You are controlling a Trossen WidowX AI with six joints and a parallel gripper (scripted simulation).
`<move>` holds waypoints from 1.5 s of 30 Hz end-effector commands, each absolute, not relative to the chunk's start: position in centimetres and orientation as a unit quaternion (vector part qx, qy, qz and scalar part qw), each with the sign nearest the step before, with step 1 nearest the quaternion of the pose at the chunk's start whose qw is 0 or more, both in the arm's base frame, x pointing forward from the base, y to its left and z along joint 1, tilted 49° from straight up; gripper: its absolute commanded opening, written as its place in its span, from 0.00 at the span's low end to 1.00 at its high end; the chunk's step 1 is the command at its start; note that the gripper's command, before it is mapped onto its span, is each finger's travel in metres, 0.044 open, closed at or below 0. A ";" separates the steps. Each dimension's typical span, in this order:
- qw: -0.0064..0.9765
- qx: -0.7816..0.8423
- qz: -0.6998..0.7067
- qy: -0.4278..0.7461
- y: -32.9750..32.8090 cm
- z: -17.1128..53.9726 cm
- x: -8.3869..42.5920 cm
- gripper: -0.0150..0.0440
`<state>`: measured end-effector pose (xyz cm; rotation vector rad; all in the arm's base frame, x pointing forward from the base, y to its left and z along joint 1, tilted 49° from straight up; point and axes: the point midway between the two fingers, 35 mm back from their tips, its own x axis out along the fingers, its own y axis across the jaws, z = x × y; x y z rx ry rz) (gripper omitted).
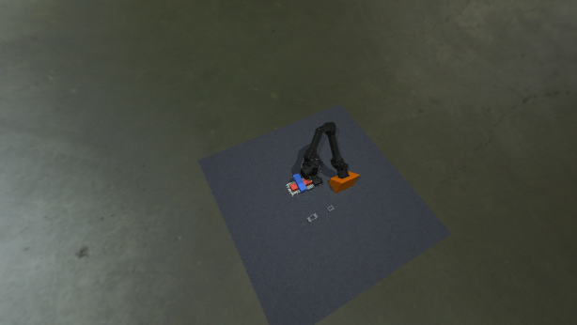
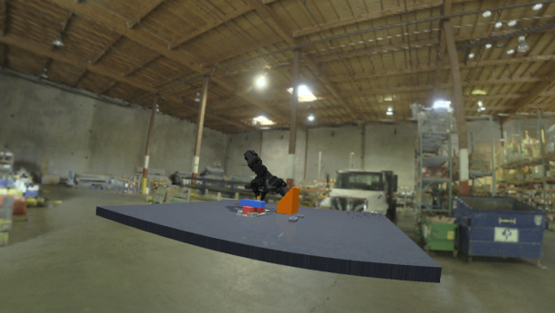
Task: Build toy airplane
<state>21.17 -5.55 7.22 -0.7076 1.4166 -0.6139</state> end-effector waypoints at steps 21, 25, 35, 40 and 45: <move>0.661 -0.313 -0.271 0.626 -5.6 7.2 21.2 0.69; 0.661 -0.313 -0.271 0.626 -5.6 7.2 21.2 0.69; 0.661 -0.313 -0.268 0.627 0.6 12.3 20.8 0.69; 0.661 -0.314 -0.270 0.626 1.4 12.9 20.9 0.69; 0.661 -0.314 -0.270 0.626 1.4 12.9 20.9 0.69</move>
